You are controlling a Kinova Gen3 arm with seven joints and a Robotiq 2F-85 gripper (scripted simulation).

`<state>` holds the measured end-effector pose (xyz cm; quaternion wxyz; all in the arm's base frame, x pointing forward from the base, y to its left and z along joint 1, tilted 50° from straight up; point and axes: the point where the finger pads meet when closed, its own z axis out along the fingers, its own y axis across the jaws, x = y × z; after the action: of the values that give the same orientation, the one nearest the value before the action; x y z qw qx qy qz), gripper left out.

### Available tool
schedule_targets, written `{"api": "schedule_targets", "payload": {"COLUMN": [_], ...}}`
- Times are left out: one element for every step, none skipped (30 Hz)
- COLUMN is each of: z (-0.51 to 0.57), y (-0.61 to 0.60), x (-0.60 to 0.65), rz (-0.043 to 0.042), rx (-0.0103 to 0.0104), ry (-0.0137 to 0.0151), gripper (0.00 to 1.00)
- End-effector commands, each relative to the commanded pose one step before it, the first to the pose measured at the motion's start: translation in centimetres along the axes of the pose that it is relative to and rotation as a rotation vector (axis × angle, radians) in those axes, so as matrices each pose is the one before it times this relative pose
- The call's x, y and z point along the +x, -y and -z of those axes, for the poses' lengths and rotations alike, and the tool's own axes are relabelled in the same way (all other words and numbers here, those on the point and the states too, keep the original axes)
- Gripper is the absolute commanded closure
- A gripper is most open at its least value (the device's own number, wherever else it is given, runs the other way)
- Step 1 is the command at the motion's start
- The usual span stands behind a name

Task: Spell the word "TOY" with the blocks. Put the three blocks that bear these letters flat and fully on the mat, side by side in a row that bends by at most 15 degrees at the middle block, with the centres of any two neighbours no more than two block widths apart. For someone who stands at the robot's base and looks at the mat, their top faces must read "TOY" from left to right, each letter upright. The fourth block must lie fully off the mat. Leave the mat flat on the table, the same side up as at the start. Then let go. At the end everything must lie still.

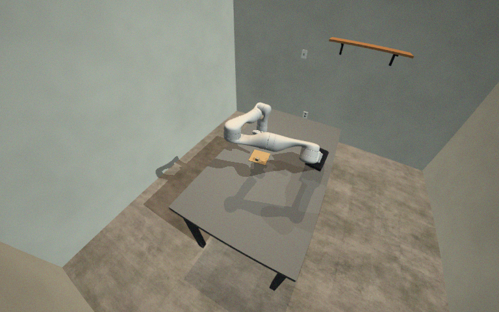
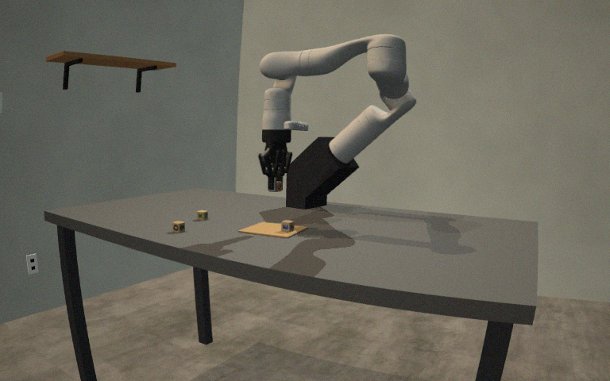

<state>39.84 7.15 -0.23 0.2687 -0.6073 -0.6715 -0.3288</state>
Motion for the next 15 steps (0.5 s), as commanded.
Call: {"api": "schedule_targets", "payload": {"z": [0.074, 0.000, 0.000, 0.000, 0.000, 0.000, 0.000, 0.000, 0.000, -0.002, -0.013, -0.033, -0.061, -0.094, -0.131], "y": [-0.026, 0.000, 0.000, 0.000, 0.000, 0.000, 0.000, 0.000, 0.000, 0.000, 0.000, -0.001, -0.002, -0.003, -0.004], "x": [-0.049, 0.000, 0.000, 0.000, 0.000, 0.000, 0.000, 0.000, 0.000, 0.000, 0.000, 0.000, 0.000, 0.000, 0.000], "rz": [-0.00064, 0.00000, 0.00000, 0.00000, 0.00000, 0.00000, 0.00000, 0.00000, 0.00000, -0.00003, -0.00022, -0.00056, -0.00103, -0.00160, -0.00225], "rx": [-0.00156, 0.00000, 0.00000, 0.00000, 0.00000, 0.00000, 0.00000, 0.00000, 0.00000, 0.00000, 0.00000, 0.00000, 0.00000, 0.00001, 0.00002], "ry": [0.00077, 0.00000, 0.00000, 0.00000, 0.00000, 0.00000, 0.00000, 0.00000, 0.00000, -0.00001, -0.00004, -0.00010, -0.00019, -0.00029, -0.00039], "gripper": [0.79, 0.79, 0.79, 0.79, 0.79, 0.79, 0.79, 0.79, 0.79, 0.79, 0.79, 0.79, 0.79, 0.79, 0.79]}}
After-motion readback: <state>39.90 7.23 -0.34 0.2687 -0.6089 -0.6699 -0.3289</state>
